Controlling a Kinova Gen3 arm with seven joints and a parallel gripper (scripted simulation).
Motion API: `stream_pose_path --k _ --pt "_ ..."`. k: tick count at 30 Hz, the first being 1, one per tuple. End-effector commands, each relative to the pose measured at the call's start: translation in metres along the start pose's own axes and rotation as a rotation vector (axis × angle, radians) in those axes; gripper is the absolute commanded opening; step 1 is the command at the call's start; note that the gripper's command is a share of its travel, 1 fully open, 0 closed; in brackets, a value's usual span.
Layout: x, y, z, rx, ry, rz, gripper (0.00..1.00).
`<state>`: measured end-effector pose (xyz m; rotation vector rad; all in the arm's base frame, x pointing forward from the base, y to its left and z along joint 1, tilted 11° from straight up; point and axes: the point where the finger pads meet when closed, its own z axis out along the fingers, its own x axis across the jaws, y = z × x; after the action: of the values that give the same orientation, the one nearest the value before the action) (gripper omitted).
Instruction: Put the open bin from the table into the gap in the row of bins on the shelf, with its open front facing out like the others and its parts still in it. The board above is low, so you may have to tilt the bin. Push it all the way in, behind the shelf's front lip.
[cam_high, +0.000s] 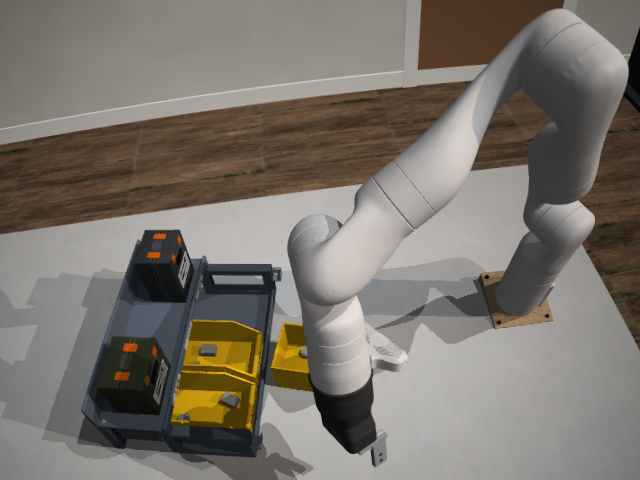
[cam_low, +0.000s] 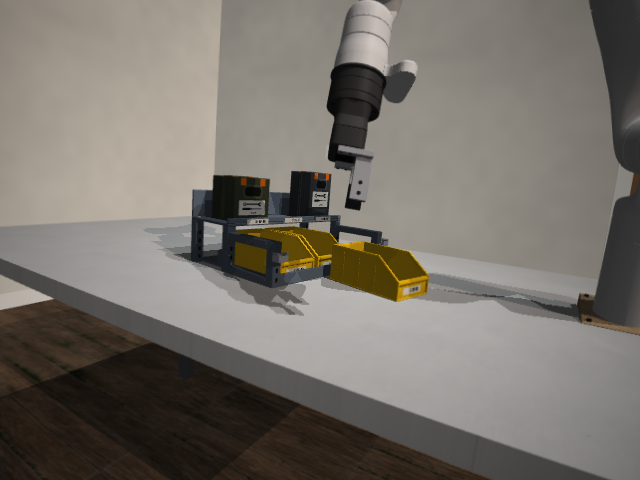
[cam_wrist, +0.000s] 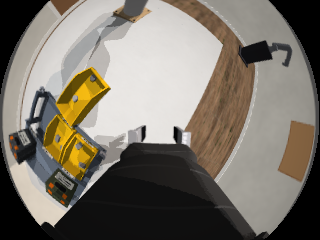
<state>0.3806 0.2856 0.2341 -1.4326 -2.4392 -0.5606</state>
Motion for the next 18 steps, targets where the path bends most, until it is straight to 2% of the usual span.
stream_pose_path --k 1,11,13,18 --pt "-0.012 0.001 -0.001 0.001 -0.014 0.039 1.00" --pt "-0.052 -0.003 -0.007 0.007 -0.071 0.205 1.00" --pt "-0.052 -0.003 -0.007 0.007 -0.071 0.205 1.00" --pt "-0.071 -0.005 -0.010 0.008 -0.099 0.284 1.00"
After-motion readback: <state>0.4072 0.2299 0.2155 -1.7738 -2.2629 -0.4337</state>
